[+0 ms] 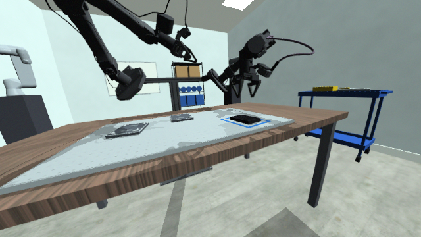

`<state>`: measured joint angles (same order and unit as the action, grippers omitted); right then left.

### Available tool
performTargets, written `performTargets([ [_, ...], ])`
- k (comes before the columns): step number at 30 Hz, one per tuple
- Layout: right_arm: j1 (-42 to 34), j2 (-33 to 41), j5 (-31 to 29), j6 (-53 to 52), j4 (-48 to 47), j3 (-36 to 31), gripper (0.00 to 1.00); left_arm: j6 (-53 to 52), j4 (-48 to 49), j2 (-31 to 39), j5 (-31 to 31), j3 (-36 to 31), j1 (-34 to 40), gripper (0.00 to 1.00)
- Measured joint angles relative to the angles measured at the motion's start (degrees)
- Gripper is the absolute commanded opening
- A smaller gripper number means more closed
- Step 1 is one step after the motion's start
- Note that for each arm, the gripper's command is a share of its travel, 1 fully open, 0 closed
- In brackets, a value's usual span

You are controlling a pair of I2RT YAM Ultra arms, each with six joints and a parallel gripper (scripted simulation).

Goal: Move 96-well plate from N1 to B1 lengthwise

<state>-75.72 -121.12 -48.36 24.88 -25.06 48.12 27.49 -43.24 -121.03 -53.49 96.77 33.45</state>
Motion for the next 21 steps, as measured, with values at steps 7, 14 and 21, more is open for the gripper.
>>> performTargets([
  [7, 0.0, 0.0, 0.0, 0.0, 0.0, 0.0, 1.0, 1.9, -3.4, -1.2, -0.1, 0.0, -0.3, 1.0],
  [14, 0.0, 0.0, 0.0, 0.0, 0.0, 0.0, 1.0, -2.4, 2.3, -0.2, -1.5, -1.9, -0.3, 1.0],
  [21, 0.0, 0.0, 0.0, 0.0, 0.0, 0.0, 1.0, -14.6, 17.2, 6.2, -2.9, -12.5, 1.1, 1.0],
])
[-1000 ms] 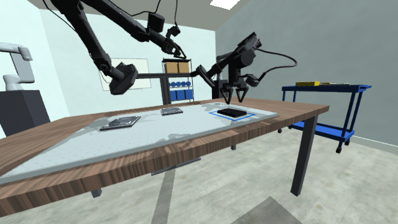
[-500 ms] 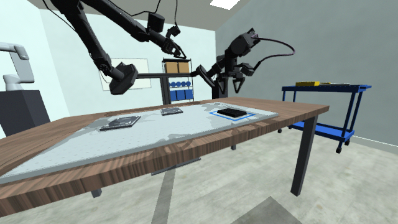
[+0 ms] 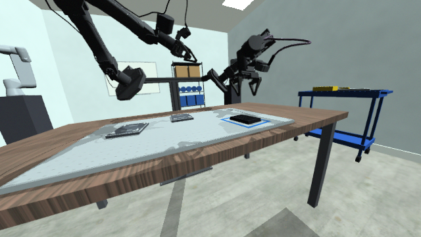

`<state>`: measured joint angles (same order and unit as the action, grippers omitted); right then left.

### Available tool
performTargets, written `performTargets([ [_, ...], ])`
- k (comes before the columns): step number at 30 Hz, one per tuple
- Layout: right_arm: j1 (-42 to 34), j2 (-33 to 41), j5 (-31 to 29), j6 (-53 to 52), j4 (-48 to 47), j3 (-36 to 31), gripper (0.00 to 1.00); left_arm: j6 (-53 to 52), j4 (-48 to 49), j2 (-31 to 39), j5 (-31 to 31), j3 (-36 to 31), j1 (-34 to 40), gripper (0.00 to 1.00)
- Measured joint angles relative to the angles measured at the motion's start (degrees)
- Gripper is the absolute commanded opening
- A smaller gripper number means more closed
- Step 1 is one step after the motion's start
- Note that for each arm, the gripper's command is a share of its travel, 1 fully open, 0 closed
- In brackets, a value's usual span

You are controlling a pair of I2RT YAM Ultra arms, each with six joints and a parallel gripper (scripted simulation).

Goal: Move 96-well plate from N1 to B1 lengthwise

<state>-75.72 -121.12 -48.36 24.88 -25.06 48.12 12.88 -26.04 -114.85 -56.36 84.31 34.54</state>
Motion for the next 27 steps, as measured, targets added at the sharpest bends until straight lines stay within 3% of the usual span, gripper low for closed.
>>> performTargets([
  [9, 0.0, 0.0, 0.0, 0.0, 0.0, 0.0, 1.0, -17.6, 22.9, 8.2, 0.3, -12.1, 0.8, 1.0],
  [17, 0.0, 0.0, 0.0, 0.0, 0.0, 0.0, 1.0, -34.1, 45.6, 13.1, 4.6, -29.8, 0.8, 1.0],
  [22, 0.0, 0.0, 0.0, 0.0, 0.0, 0.0, 1.0, -41.3, 54.5, 13.2, 7.7, -38.5, 0.3, 1.0],
  [27, 0.0, 0.0, 0.0, 0.0, 0.0, 0.0, 1.0, -45.7, 61.4, 13.2, 10.0, -42.6, -0.4, 1.0],
])
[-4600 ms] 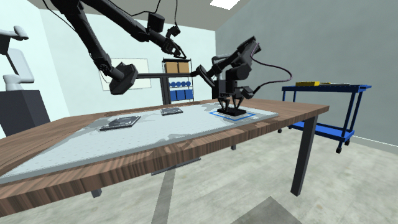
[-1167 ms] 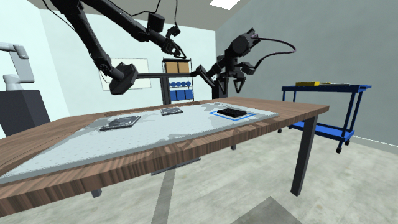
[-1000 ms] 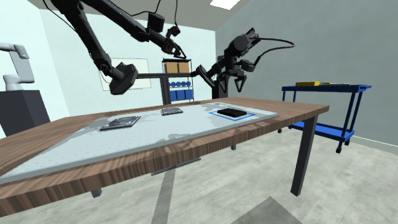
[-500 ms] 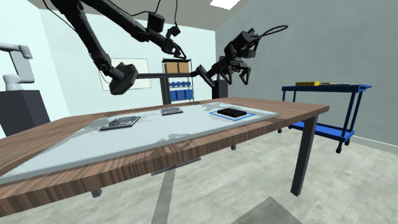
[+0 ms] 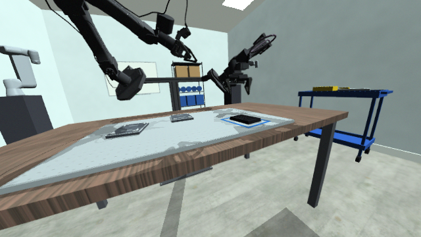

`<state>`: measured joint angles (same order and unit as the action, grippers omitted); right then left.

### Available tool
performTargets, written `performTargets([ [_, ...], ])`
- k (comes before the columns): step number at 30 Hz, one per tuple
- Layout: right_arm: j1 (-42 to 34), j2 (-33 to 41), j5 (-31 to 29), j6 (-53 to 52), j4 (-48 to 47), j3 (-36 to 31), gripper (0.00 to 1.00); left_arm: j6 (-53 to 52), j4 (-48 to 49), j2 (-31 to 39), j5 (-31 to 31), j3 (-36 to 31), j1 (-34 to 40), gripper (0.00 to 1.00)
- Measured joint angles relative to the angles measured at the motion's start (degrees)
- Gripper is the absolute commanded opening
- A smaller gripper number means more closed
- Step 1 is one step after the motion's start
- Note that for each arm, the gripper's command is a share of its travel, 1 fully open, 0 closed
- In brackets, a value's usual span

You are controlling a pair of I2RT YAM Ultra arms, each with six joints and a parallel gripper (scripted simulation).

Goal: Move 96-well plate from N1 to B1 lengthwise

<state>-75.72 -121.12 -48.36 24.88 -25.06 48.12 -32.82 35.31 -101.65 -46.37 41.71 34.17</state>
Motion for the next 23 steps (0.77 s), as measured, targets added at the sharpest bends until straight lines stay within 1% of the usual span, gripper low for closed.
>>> performTargets([
  [8, 0.0, 0.0, 0.0, 0.0, 0.0, 0.0, 1.0, -2.1, 4.7, 0.0, 1.4, -0.3, 0.0, 1.0],
  [23, 0.0, 0.0, 0.0, 0.0, 0.0, 0.0, 1.0, -2.5, 5.9, 0.0, 1.7, -0.3, 0.0, 1.0],
])
